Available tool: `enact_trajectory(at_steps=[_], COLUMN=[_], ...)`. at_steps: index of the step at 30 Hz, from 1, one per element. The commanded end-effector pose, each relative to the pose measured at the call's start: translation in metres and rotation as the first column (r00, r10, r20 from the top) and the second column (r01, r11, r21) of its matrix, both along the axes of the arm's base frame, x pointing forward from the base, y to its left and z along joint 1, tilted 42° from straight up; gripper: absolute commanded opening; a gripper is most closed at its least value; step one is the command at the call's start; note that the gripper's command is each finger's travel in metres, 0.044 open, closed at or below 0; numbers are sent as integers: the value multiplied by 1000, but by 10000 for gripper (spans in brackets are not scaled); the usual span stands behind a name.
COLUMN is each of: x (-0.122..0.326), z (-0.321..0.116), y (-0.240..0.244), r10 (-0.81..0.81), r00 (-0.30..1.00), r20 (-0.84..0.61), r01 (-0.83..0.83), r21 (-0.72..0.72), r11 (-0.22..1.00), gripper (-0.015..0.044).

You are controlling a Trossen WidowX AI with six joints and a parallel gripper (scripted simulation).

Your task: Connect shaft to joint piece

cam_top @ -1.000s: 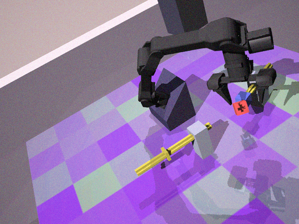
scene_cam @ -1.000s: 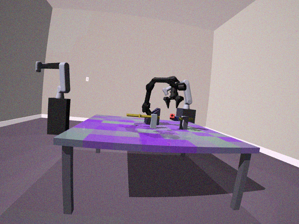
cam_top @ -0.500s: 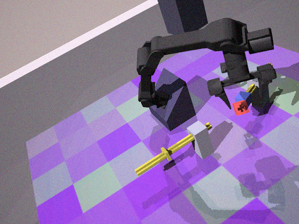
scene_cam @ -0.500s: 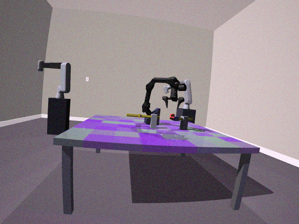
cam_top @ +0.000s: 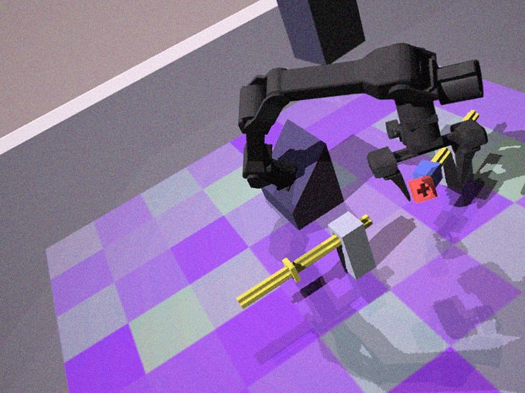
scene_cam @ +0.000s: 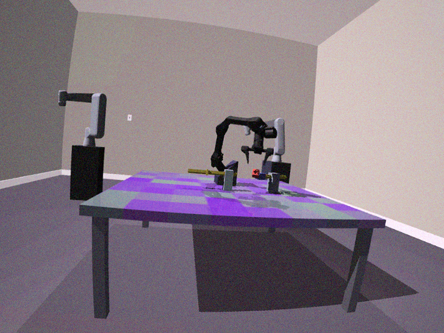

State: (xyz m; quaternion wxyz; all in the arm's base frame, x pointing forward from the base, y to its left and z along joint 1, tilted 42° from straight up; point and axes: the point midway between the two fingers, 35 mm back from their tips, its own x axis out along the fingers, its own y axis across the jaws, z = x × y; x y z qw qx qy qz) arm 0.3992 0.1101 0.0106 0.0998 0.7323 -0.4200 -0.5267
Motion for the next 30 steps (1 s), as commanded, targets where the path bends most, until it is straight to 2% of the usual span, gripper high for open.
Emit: enact_trajectory(at_steps=[1, 15, 30], x=[0, -6, -64], z=[-10, -45, -64], y=[-9, -41, -12], r10=[5, 5, 5], r00=[1000, 1000, 1000], r20=[-1, -2, -5], r01=[-5, -5, -5], r21=[-4, -7, -5], r11=[1000, 1000, 1000], gripper=[440, 440, 440])
